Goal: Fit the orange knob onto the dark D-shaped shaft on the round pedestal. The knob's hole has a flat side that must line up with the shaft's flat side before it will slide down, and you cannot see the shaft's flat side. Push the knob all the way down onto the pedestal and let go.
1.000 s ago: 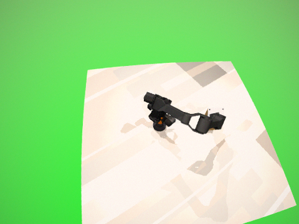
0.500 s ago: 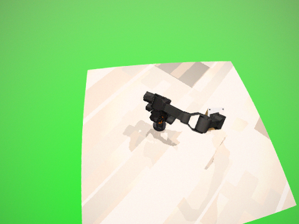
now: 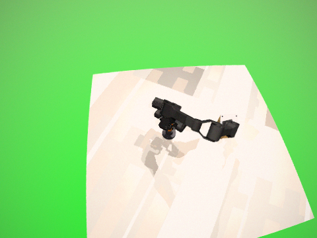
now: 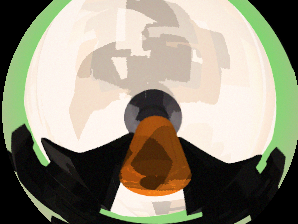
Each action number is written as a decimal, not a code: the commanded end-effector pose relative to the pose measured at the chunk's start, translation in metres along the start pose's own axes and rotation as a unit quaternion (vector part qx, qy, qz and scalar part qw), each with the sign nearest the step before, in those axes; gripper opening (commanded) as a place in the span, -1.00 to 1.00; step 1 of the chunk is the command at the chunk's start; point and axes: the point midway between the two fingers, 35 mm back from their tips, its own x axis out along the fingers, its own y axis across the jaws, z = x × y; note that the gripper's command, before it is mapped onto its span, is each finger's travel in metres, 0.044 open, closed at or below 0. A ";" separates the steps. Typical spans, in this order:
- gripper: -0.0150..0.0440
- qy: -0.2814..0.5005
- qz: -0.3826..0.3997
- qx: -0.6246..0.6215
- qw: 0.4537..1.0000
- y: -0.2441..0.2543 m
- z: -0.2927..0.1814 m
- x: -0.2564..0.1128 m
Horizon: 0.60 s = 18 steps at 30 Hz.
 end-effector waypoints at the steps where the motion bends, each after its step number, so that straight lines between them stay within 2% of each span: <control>1: -0.49 -0.001 0.000 -0.001 1.000 0.001 0.001 -0.003; 5: -0.49 -0.001 0.000 -0.014 1.000 0.003 0.001 -0.005; 10: -0.49 -0.001 0.000 -0.101 0.995 0.005 0.003 -0.006; 18: -0.49 -0.001 0.000 -0.106 0.994 0.003 0.002 -0.004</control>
